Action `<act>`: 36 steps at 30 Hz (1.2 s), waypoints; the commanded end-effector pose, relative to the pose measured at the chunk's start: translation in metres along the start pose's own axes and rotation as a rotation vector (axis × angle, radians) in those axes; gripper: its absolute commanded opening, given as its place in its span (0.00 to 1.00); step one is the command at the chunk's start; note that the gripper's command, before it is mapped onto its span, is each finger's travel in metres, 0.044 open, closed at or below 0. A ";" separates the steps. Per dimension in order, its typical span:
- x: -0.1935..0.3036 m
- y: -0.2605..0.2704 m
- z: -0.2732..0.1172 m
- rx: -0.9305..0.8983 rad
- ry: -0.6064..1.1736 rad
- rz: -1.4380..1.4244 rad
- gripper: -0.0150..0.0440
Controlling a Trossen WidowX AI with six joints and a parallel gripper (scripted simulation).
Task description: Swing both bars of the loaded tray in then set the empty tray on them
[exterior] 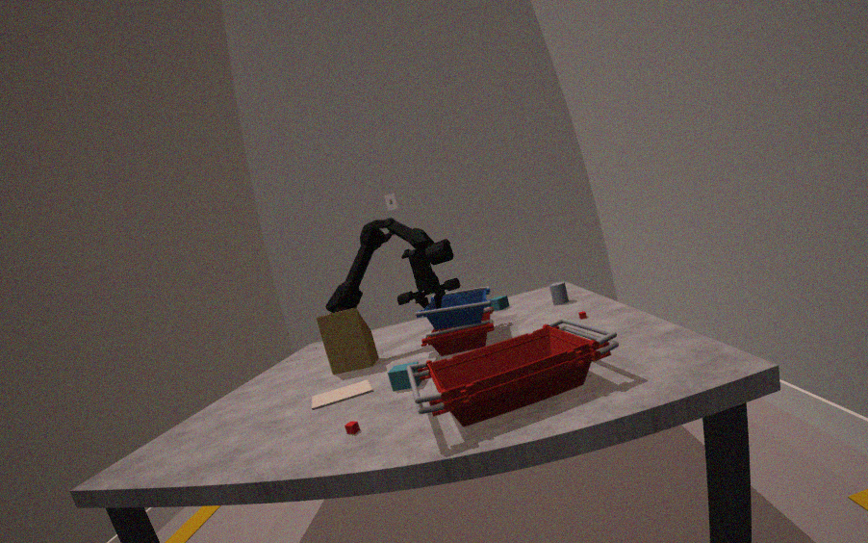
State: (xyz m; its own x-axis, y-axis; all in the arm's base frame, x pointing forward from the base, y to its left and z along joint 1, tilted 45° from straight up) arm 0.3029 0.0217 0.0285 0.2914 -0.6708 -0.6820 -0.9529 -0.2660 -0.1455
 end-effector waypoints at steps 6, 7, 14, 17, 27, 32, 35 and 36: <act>-0.004 0.006 0.008 -0.038 -0.011 0.013 0.58; -0.004 0.006 0.008 -0.038 -0.011 0.013 0.60; -0.004 0.006 0.008 -0.038 -0.011 0.013 0.78; -0.004 0.006 0.008 -0.038 -0.011 0.013 0.85; -0.004 0.005 0.008 -0.032 -0.012 0.007 1.00; -0.003 0.004 0.002 -0.032 -0.011 0.008 1.00; -0.001 0.001 -0.013 -0.033 -0.008 0.009 1.00; -0.001 0.000 -0.019 -0.033 -0.006 0.009 1.00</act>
State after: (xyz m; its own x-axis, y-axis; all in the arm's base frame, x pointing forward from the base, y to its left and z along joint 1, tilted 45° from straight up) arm 0.2986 0.0200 0.0327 0.2748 -0.6631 -0.6963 -0.9535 -0.2814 -0.1084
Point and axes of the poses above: the point midway between the two fingers, 35 mm back from their tips, its own z axis out along the fingers, its own y axis across the jaws, x = y × z, the point moved 5 cm from there along -z, back along the fingers, and after that the axes turned 13 degrees about -z, right-handed, at the moved point
